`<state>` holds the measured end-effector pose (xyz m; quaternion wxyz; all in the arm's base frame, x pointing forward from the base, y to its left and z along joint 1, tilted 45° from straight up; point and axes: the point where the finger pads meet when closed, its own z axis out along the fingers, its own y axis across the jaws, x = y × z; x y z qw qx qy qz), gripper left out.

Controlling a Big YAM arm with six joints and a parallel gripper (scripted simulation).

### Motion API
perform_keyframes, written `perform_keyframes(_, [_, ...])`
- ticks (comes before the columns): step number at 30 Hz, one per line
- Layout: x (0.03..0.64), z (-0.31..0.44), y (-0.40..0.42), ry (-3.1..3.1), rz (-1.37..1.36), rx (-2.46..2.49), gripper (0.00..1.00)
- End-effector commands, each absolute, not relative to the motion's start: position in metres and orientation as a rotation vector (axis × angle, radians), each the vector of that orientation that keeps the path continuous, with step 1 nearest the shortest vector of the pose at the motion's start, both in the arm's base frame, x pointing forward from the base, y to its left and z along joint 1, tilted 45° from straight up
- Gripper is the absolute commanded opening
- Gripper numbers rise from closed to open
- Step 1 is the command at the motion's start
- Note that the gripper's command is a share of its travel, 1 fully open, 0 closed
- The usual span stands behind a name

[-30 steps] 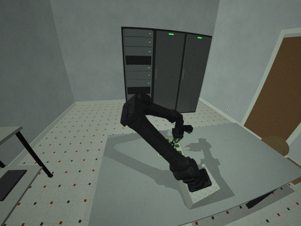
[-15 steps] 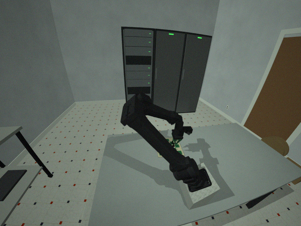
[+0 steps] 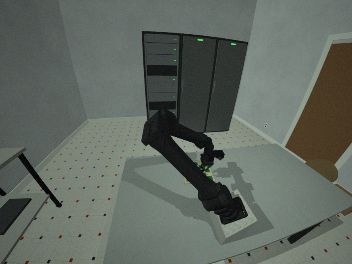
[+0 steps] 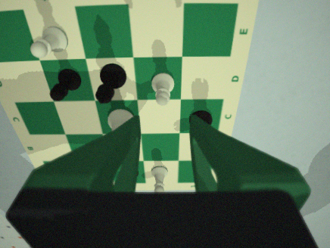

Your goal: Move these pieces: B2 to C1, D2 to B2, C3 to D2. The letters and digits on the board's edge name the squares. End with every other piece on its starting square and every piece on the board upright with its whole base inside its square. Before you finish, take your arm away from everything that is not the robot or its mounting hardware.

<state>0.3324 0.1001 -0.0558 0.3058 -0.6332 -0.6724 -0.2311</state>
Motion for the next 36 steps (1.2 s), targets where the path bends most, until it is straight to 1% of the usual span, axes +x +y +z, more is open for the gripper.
perform_keyframes(1, [0.335,-0.061,0.107,-1.779,-0.609,-1.681,0.32])
perform_keyframes(36, [0.334,-0.072,0.118,-1.779,-0.609,-1.681,0.32])
